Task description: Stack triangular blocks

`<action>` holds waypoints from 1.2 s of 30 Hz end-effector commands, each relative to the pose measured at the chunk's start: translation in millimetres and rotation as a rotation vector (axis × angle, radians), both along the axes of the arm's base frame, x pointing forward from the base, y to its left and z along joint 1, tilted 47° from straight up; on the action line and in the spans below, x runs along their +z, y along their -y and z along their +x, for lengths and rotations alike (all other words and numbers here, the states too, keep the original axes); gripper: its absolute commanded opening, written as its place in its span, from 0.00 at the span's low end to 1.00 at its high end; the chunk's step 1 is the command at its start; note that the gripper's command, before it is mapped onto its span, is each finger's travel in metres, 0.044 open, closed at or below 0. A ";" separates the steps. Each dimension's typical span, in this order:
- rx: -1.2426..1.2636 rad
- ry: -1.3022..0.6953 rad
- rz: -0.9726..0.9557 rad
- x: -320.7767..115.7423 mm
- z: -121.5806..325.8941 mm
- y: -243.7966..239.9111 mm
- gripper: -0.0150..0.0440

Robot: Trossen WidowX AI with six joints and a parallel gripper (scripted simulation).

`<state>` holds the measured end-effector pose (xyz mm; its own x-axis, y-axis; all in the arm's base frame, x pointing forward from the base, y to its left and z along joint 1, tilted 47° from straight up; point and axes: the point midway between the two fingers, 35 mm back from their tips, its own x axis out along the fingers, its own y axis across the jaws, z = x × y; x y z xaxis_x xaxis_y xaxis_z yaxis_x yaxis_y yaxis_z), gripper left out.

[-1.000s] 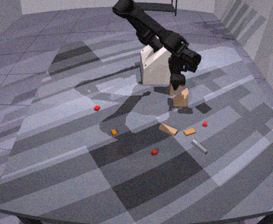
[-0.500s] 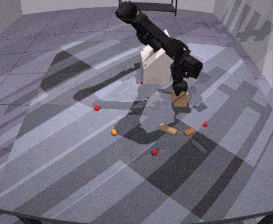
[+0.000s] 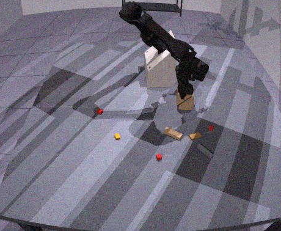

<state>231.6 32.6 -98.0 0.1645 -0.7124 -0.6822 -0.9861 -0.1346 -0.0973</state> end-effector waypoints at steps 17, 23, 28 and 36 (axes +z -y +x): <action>0.002 0.006 -0.002 -6.1 2.4 2.4 0.25; 0.002 0.006 -0.003 -9.8 2.9 3.9 0.25; 0.002 0.006 -0.003 -12.8 3.2 5.2 0.25; 0.002 0.006 -0.003 -17.7 3.6 7.2 0.25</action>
<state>235.7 27.1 -113.1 0.1701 -0.7105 -0.6828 -0.9853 -0.1320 -0.1082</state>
